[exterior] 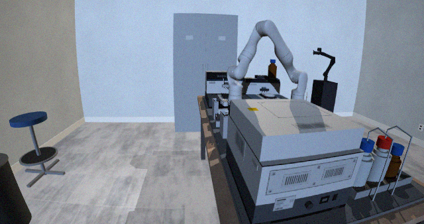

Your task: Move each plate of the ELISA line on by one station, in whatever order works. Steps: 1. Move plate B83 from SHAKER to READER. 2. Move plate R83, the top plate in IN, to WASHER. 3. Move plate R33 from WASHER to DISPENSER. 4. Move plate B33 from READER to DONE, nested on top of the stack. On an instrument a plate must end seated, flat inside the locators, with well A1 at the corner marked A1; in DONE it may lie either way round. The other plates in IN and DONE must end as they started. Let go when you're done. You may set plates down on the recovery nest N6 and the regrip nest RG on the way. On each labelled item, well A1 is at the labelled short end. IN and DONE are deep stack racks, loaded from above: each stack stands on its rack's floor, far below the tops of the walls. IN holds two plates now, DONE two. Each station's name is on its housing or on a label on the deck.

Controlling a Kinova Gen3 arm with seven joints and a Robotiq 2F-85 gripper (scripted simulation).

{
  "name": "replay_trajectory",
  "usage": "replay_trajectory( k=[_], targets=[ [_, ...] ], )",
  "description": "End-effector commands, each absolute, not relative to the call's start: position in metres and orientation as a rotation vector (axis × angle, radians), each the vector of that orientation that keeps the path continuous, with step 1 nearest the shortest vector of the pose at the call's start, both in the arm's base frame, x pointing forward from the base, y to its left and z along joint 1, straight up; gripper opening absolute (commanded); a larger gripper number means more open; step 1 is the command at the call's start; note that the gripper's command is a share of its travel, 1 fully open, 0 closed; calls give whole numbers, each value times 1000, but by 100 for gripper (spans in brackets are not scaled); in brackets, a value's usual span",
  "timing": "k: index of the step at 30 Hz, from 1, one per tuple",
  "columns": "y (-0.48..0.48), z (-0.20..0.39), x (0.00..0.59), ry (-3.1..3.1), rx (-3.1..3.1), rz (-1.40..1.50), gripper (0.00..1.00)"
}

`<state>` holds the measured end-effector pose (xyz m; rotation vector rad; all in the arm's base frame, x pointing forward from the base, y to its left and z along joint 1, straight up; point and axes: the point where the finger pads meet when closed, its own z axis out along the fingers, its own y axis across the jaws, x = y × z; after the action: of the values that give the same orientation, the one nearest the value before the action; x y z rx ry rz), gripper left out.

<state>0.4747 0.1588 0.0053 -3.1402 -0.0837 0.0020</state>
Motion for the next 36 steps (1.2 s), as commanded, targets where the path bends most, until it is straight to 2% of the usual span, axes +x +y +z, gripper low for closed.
replay_trajectory(
  k=[1, 36],
  targets=[
    [159, 7, 475, -84, -3140, -1, 94],
    [159, 18, 475, -84, -3140, -1, 94]
  ],
)
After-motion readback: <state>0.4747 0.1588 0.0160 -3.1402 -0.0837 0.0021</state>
